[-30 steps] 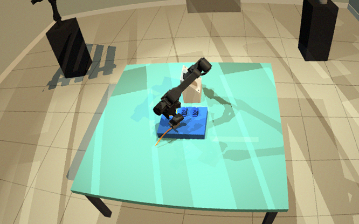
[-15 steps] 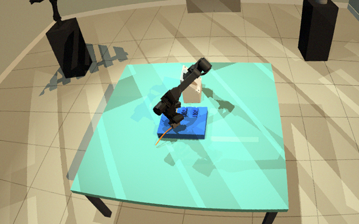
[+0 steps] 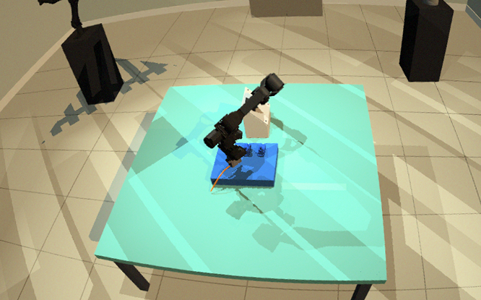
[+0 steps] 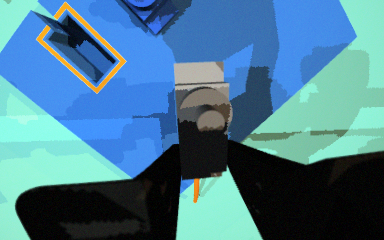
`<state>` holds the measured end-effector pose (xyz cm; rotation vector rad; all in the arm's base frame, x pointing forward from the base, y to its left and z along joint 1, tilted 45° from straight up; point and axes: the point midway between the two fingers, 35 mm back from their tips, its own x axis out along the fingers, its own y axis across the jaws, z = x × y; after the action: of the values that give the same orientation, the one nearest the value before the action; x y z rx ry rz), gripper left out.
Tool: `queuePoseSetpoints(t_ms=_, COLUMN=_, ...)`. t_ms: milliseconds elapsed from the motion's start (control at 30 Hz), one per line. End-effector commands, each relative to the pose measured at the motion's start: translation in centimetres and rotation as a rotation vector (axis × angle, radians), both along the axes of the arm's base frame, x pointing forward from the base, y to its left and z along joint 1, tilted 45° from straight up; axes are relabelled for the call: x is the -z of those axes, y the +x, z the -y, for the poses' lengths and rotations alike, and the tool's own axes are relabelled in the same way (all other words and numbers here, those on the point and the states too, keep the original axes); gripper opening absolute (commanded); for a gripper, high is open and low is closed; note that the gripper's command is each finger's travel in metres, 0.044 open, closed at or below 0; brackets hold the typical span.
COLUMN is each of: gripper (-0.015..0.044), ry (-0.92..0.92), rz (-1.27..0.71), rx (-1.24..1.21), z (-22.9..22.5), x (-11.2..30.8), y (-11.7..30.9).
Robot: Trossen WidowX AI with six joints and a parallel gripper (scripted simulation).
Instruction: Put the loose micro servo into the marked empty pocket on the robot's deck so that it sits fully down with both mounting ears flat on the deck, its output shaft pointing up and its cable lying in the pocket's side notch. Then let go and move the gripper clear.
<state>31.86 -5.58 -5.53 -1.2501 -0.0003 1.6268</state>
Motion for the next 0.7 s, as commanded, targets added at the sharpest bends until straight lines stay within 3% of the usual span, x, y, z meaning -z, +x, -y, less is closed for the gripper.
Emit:
queuePoseSetpoints(t_ms=0, gripper=0.0000, ry=-0.005, rz=0.003, rx=0.001, z=0.2, x=-0.1, y=-0.7)
queuePoseSetpoints(t_ms=200, gripper=0.0000, ry=-0.005, rz=0.002, rx=0.001, z=0.2, x=0.1, y=-2.8)
queuePoseSetpoints(t_ms=667, gripper=0.0000, ry=-0.005, rz=-0.010, rx=0.013, z=1.9, x=1.8, y=-3.1)
